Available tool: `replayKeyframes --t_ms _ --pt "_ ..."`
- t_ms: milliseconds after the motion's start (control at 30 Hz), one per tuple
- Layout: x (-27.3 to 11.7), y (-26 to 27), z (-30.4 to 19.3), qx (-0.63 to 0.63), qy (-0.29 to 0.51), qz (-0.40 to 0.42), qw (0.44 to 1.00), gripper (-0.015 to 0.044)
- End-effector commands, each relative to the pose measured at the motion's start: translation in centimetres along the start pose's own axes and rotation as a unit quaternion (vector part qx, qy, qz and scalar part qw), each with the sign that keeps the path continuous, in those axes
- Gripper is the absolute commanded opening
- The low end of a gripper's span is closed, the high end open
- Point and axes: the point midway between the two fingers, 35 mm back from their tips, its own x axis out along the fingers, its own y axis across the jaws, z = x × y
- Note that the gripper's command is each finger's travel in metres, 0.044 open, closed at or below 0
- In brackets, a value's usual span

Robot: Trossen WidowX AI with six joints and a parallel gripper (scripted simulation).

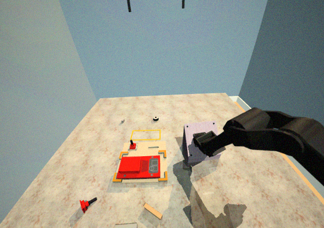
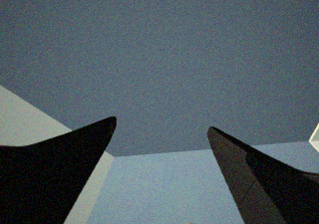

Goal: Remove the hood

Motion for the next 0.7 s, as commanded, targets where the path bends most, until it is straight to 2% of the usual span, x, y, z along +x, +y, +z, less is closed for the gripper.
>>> replayKeyframes --t_ms 0,100,333,667 --pt "0.0 0.0 0.1 0.002 -0.001 0.001 1.000 0.0440" --pt "-0.5 0.0 0.8 0.030 -0.022 0.014 0.999 0.0440" --pt "-2.3 -0.9 5.5 0.181 -0.084 0.039 0.979 0.0440" --pt "-6.9 -2.8 12.6 0.404 -0.165 0.126 0.891 0.0440"
